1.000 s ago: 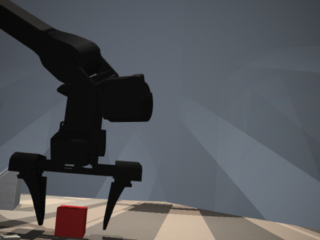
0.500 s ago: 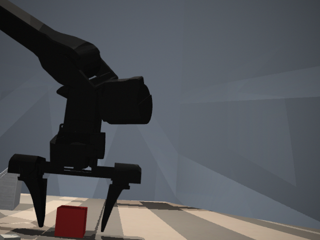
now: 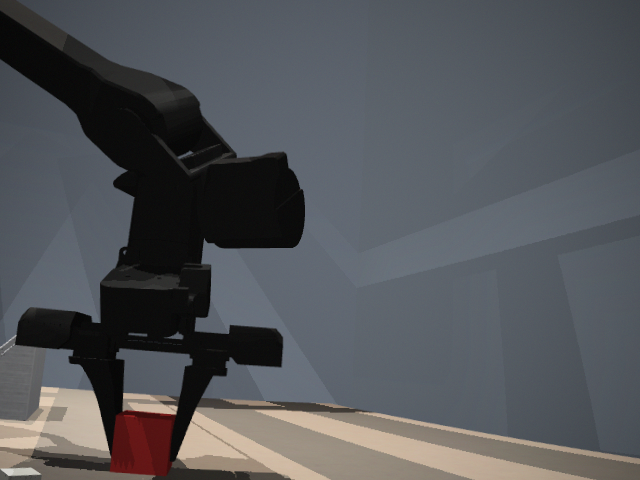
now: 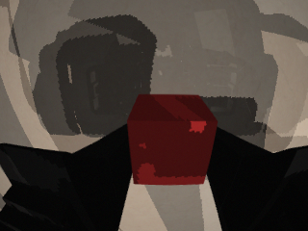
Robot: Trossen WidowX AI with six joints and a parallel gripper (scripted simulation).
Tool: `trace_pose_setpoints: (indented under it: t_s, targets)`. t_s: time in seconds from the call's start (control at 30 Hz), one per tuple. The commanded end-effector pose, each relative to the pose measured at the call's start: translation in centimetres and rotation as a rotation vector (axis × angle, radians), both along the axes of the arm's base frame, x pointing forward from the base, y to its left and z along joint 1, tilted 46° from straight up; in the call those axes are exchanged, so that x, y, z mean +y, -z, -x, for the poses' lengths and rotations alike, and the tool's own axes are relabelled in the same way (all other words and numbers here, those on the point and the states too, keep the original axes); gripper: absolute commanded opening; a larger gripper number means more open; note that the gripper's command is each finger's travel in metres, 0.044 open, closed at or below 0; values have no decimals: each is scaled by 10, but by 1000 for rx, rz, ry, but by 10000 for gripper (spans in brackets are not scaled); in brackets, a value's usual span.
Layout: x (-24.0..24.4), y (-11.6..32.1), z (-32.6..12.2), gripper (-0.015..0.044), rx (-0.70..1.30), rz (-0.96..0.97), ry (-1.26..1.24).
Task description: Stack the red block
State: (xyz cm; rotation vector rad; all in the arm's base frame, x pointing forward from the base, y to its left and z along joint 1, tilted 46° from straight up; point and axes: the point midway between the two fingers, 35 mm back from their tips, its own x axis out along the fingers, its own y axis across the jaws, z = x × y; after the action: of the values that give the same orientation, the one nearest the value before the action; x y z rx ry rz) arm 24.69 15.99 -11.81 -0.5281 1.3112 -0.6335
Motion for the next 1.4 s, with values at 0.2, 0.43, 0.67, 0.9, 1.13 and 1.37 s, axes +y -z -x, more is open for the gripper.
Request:
trace_pose_setpoints:
  t_s: [0.2, 0.43, 0.67, 0.9, 1.13, 1.37]
  targets:
    - [17, -17, 3, 0, 1, 4, -5]
    - [42, -42, 8, 0, 2, 3, -5]
    - [66, -66, 13, 0, 3, 2, -5]
    - [83, -83, 17, 0, 3, 2, -5]
    - [82, -85, 16, 0, 4, 1, -5]
    - [59, -124, -22, 0, 9, -14, -11]
